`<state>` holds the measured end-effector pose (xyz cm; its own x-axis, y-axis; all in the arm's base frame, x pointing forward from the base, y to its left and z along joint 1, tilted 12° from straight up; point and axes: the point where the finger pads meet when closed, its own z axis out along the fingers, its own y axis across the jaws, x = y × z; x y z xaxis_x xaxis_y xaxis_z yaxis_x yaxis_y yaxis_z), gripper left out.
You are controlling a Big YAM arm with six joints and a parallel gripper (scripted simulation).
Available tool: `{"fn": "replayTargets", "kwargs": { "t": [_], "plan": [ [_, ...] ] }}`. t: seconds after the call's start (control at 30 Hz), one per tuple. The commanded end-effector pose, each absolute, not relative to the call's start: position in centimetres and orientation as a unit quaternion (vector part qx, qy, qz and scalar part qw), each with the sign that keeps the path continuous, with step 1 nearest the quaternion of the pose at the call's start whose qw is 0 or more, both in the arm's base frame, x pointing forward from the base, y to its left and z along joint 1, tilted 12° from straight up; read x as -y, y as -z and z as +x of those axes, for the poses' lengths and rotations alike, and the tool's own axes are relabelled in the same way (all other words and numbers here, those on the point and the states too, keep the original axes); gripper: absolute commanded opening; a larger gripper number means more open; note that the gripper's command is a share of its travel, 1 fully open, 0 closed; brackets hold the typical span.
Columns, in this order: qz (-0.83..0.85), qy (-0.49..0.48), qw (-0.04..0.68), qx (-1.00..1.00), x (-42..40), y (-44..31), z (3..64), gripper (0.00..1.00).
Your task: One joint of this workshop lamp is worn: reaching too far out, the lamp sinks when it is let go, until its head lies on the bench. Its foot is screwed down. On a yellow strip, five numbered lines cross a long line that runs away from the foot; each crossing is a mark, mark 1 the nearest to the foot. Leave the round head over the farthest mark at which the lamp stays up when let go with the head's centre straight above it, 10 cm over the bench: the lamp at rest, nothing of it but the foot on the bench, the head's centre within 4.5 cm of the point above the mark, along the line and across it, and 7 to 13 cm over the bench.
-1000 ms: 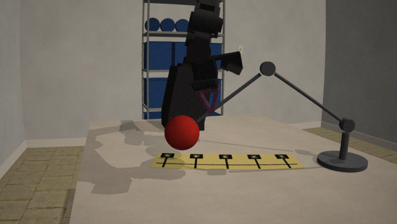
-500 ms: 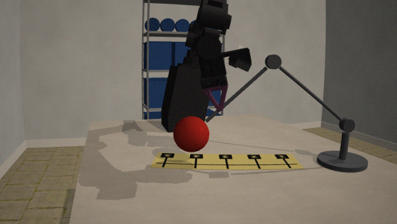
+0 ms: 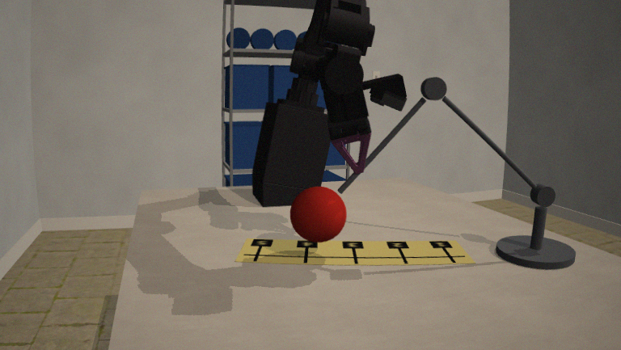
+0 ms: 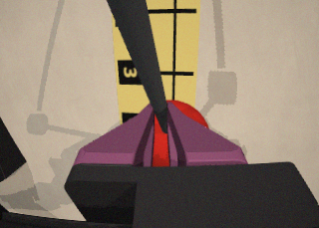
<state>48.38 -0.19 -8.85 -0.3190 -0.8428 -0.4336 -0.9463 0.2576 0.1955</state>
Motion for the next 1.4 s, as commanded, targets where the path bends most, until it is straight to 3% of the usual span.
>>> {"fn": "replayTargets", "kwargs": {
  "t": [0.0, 1.37],
  "plan": [
    [-0.568, -0.193, 0.173, -0.781, -2.7, 3.9, 54.2, 0.00],
    [-0.568, -0.192, 0.186, -0.779, 1.8, 1.1, 53.2, 0.00]
  ]
}}
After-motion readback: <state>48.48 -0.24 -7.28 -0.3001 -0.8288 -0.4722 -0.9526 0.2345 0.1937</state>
